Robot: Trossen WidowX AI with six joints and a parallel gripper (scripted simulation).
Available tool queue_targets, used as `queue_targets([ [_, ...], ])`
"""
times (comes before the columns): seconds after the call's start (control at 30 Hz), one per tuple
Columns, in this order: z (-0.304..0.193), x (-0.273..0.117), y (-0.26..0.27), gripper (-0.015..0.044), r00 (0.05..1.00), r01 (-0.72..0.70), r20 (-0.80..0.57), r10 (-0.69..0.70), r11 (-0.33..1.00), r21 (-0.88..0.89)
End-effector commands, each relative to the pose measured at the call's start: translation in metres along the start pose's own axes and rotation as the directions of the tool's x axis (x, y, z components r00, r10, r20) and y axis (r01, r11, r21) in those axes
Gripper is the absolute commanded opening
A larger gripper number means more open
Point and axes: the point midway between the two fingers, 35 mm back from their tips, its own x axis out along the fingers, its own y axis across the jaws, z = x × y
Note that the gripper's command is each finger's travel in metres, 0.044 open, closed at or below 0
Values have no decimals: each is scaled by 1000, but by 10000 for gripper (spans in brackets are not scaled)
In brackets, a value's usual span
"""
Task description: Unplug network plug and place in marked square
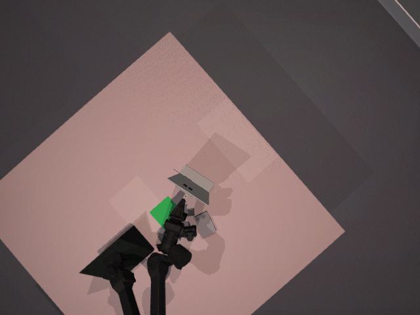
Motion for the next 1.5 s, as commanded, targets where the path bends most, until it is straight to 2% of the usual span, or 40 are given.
queue_targets([
  [0.0, -1, -4, 1, 0, 1000, -3, -2, 3, 1000, -1],
  [1.47, -6, -26, 0, 0, 1000, -2, -3, 2, 1000, -1],
])
